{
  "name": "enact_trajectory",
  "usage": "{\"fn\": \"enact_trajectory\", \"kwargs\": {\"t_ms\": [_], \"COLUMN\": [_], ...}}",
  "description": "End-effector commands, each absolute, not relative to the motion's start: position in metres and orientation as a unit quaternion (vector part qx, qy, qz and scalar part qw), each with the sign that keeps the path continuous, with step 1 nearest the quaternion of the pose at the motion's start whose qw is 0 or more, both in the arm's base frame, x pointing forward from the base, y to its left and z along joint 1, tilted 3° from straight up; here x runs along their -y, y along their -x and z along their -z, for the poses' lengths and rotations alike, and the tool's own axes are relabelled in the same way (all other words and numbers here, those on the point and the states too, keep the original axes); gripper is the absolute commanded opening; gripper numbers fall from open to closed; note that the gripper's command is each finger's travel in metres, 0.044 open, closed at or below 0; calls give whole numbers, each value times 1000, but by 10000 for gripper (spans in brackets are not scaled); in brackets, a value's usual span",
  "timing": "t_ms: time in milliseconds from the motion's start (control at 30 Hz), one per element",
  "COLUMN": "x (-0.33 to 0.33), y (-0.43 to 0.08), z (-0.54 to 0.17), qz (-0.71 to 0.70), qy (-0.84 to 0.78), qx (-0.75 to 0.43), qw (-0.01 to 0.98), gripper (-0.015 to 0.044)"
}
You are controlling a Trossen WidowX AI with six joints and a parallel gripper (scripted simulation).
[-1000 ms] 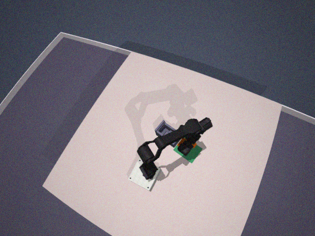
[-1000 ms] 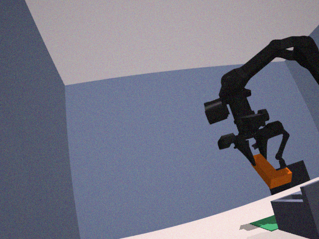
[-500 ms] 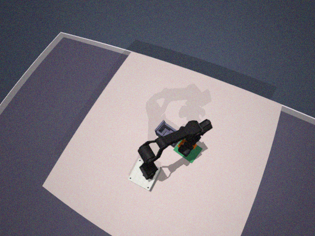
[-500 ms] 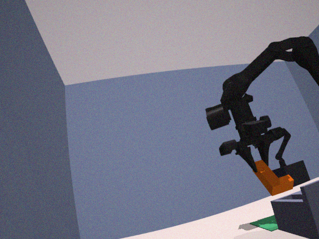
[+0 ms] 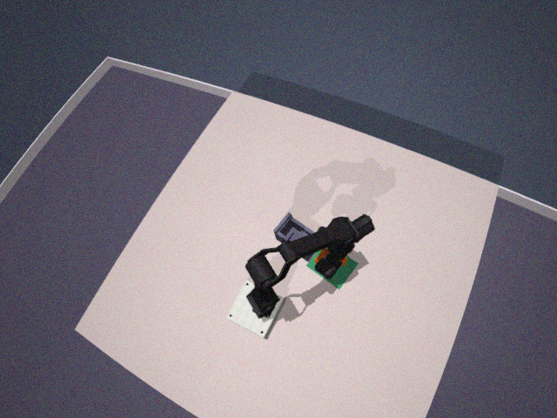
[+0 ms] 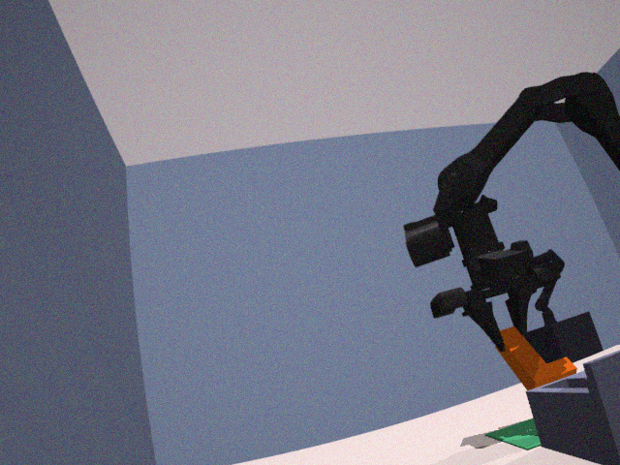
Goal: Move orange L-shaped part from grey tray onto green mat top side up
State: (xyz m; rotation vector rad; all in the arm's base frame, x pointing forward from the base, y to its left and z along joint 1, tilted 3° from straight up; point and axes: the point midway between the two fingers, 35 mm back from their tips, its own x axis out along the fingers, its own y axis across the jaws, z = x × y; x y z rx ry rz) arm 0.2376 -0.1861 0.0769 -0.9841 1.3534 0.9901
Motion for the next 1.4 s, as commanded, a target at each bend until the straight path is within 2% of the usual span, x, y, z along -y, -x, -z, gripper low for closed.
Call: {"fn": "enact_trajectory", "kwargs": {"t_ms": [0, 700, 1367], "x": [186, 186, 186], "y": [-237, -236, -236], "z": [-68, -37, -35], "qz": [-422, -422, -422], "qy": [418, 418, 418], "qx": [-576, -576, -576], "qw": [561, 561, 561], "gripper": [0, 0, 0]}}
